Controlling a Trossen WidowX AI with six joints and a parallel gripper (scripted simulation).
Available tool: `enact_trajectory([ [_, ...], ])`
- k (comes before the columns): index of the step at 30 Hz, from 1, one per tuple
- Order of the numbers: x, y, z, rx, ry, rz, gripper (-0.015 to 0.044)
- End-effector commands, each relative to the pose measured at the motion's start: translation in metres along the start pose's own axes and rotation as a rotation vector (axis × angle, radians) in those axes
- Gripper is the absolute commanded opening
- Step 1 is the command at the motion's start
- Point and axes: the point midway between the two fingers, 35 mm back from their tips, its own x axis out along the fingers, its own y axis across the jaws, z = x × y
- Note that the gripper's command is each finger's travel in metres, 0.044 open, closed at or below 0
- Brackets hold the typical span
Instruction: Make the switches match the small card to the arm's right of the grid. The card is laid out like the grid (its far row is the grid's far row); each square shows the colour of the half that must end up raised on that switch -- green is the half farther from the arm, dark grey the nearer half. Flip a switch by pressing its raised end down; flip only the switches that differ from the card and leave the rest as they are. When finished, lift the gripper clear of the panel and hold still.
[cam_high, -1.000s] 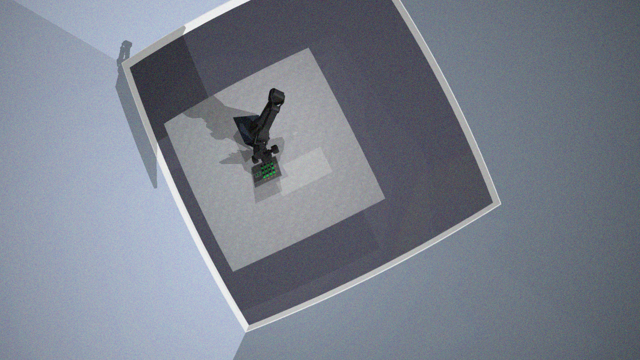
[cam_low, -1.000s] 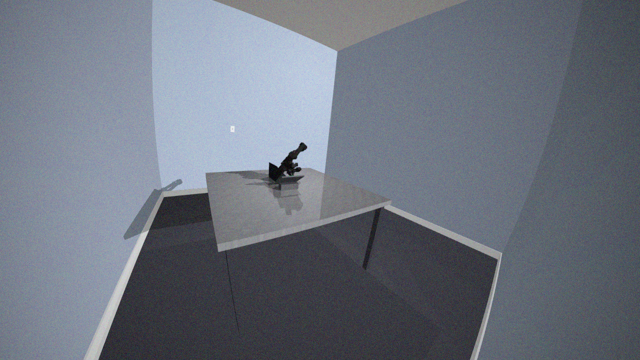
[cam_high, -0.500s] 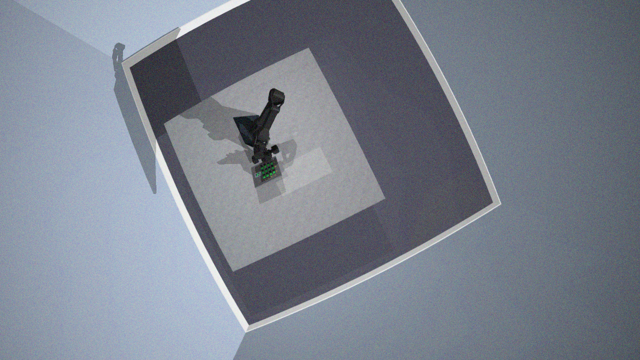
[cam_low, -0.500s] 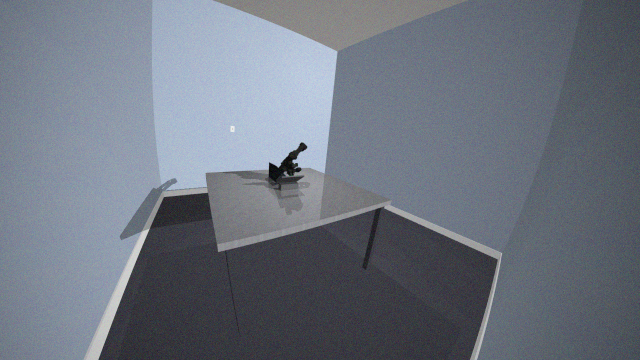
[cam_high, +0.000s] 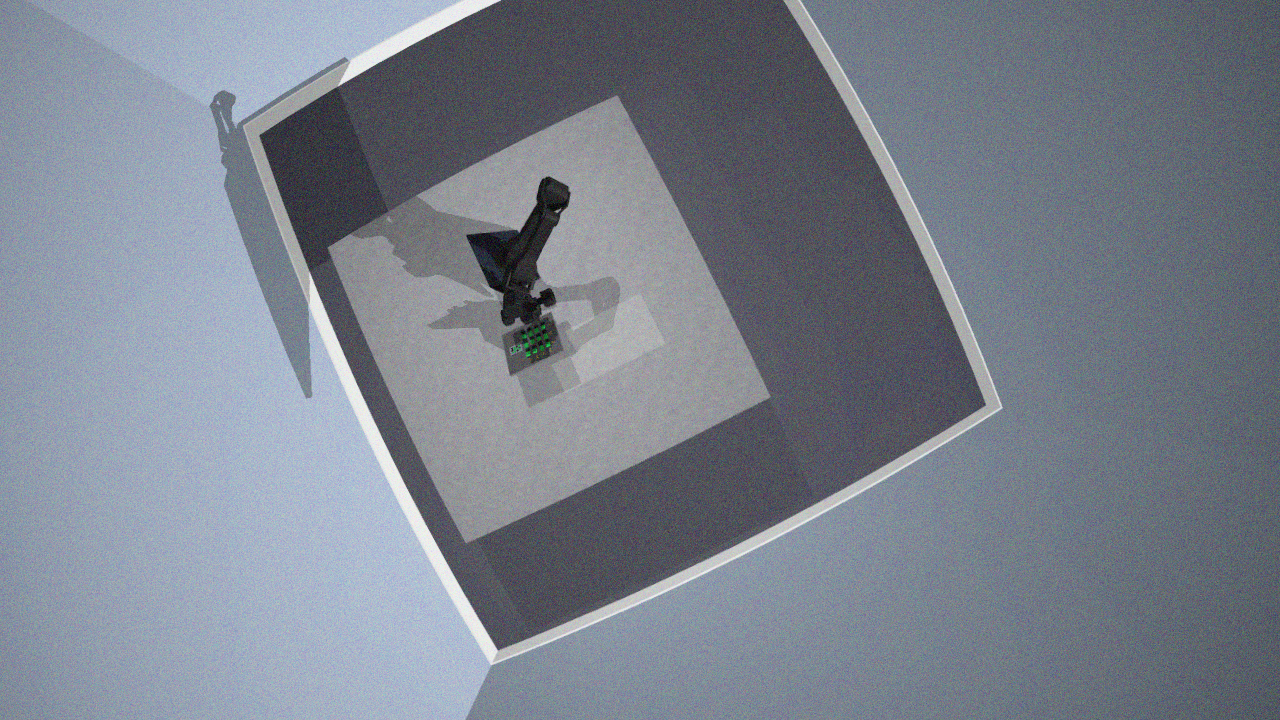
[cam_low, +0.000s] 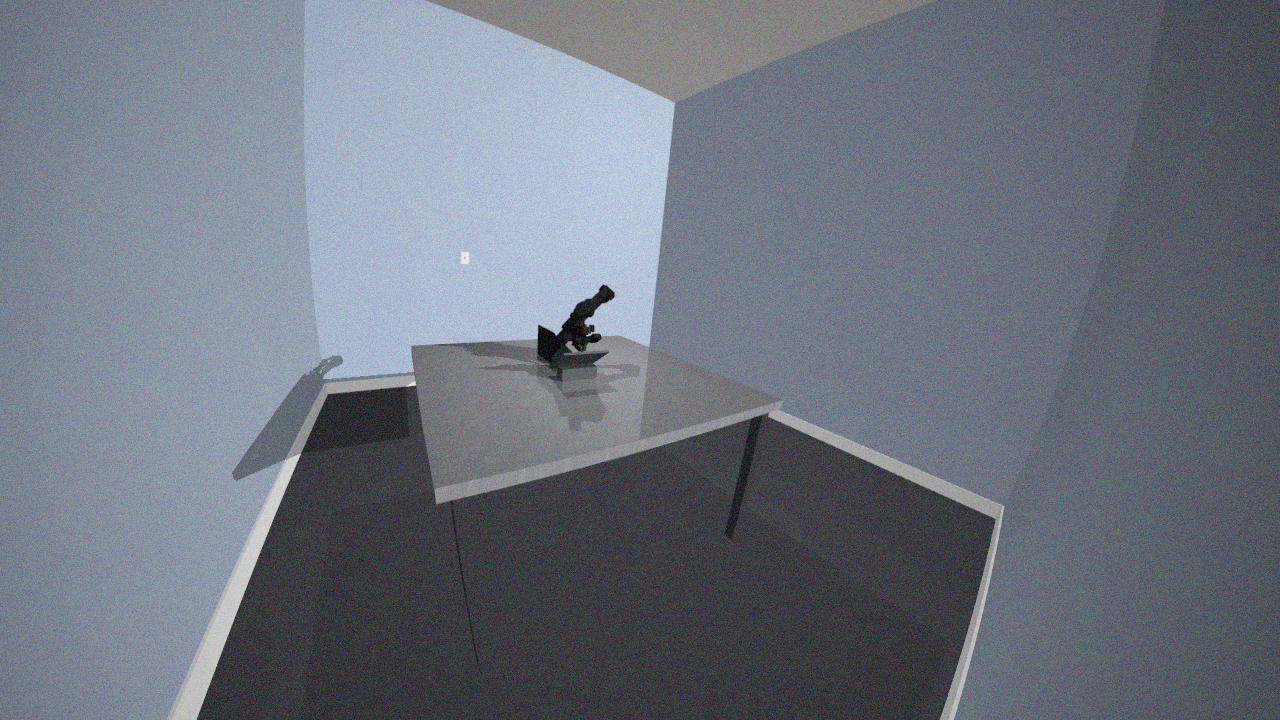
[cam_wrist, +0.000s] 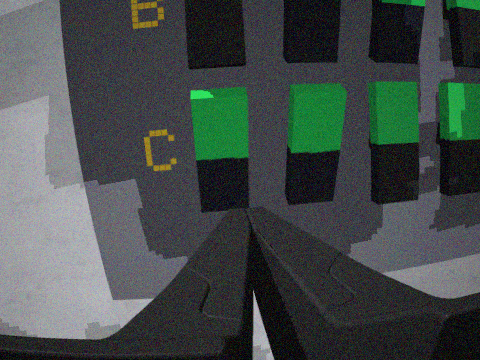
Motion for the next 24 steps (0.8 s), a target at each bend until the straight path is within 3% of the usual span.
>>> enact_trajectory([
  [1, -0.029, -0.002, 0.006, -0.009, -0.001, -0.005, 0.0],
  [5, -0.054, 0.003, 0.005, -0.007, 0.001, 0.007, 0.0],
  [19, -0.054, -0.022, 0.024, -0.009, 0.0, 0.006, 0.0],
  [24, -0.024, -0.022, 0.025, -0.009, 0.022, 0.006, 0.0],
])
